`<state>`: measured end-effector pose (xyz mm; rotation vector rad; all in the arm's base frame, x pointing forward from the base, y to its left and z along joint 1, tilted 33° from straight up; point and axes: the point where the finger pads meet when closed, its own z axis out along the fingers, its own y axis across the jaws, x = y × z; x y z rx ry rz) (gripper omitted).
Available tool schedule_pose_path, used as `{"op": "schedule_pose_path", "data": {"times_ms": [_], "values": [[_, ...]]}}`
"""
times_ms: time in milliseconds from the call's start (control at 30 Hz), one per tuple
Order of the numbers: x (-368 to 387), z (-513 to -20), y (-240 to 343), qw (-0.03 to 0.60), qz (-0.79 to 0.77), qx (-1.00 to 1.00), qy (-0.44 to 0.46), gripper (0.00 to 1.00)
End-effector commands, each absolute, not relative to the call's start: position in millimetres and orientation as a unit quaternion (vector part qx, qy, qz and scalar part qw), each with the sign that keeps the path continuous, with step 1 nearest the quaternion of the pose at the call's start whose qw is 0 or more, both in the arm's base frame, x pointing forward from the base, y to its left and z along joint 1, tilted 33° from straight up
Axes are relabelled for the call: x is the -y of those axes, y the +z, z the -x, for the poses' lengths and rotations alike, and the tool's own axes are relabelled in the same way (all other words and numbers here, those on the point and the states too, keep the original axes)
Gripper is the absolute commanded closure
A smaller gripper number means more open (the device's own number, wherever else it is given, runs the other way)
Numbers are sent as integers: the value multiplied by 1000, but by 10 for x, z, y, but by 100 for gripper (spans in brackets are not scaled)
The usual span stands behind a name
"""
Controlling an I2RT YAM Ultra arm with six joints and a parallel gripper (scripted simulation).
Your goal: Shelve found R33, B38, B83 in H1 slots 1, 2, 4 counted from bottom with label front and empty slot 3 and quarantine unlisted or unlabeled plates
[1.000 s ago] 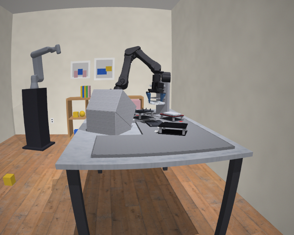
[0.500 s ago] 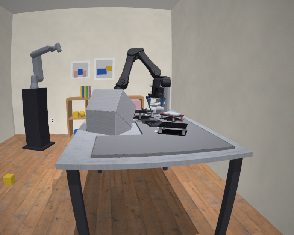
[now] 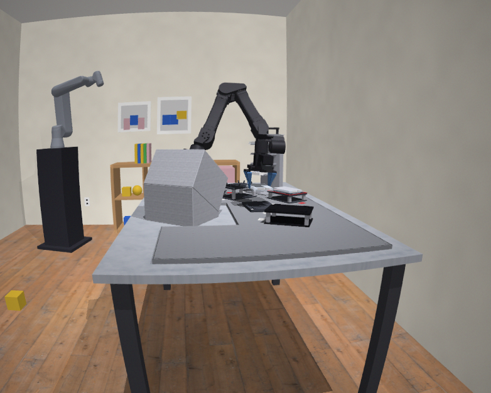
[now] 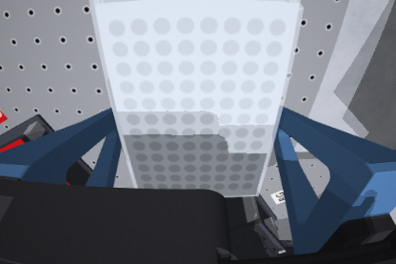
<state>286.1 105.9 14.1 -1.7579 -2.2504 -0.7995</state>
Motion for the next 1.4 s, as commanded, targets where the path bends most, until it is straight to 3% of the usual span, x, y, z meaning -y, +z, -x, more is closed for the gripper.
{"op": "schedule_pose_path", "data": {"times_ms": [0,1367], "values": [[-999,-3026,141,65,600,747,-278,14],[-1052,-2931,170,67,594,751,-280,14]]}}
